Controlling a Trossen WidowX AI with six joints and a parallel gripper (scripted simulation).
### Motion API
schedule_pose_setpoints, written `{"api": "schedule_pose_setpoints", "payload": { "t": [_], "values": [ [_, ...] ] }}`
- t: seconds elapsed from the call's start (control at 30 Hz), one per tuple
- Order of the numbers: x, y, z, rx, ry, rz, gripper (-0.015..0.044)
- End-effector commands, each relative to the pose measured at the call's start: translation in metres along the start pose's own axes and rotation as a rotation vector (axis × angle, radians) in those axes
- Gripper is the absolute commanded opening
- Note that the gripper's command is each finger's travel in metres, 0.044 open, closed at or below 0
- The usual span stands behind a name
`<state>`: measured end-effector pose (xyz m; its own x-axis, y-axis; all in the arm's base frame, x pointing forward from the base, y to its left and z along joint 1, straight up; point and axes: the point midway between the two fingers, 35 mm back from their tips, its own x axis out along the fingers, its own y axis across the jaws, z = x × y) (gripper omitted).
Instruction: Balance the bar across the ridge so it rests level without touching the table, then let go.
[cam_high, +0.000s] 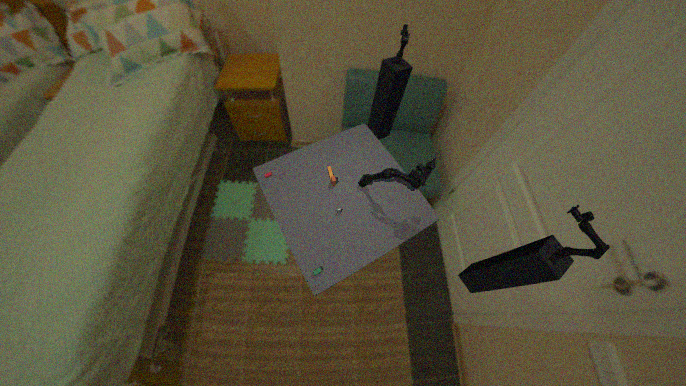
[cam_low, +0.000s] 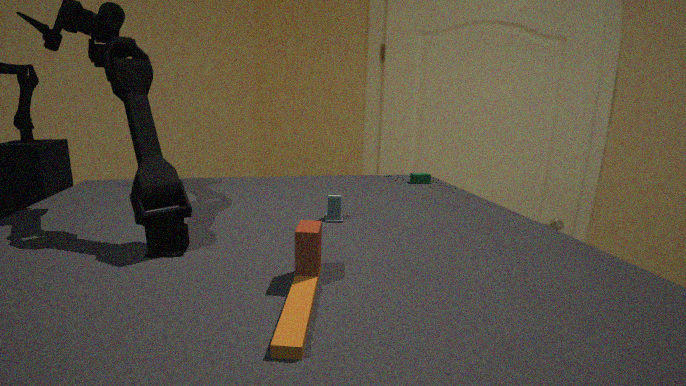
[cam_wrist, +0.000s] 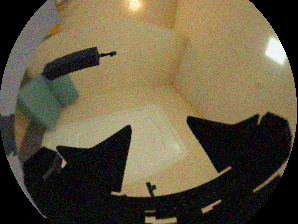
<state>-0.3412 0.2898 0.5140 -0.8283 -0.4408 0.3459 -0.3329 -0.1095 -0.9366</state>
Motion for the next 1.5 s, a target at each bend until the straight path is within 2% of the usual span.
{"api": "schedule_pose_setpoints", "payload": {
  "t": [0.0, 0.07, 0.1, 0.4, 0.97, 1.47],
  "values": [
    [0.0, 0.0, 0.0, 0.004, 0.002, -0.002, 0.0374],
    [-0.002, -0.002, -0.002, 0.039, 0.015, -0.015, 0.0321],
    [-0.003, -0.004, -0.004, 0.065, 0.024, -0.025, 0.0315],
    [-0.05, -0.024, -0.031, 0.168, 0.185, -0.075, 0.0315],
    [-0.165, -0.07, -0.064, 0.322, 0.516, -0.244, 0.0315],
    [-0.275, -0.107, -0.058, 0.409, 0.793, -0.438, 0.0315]
  ]
}}
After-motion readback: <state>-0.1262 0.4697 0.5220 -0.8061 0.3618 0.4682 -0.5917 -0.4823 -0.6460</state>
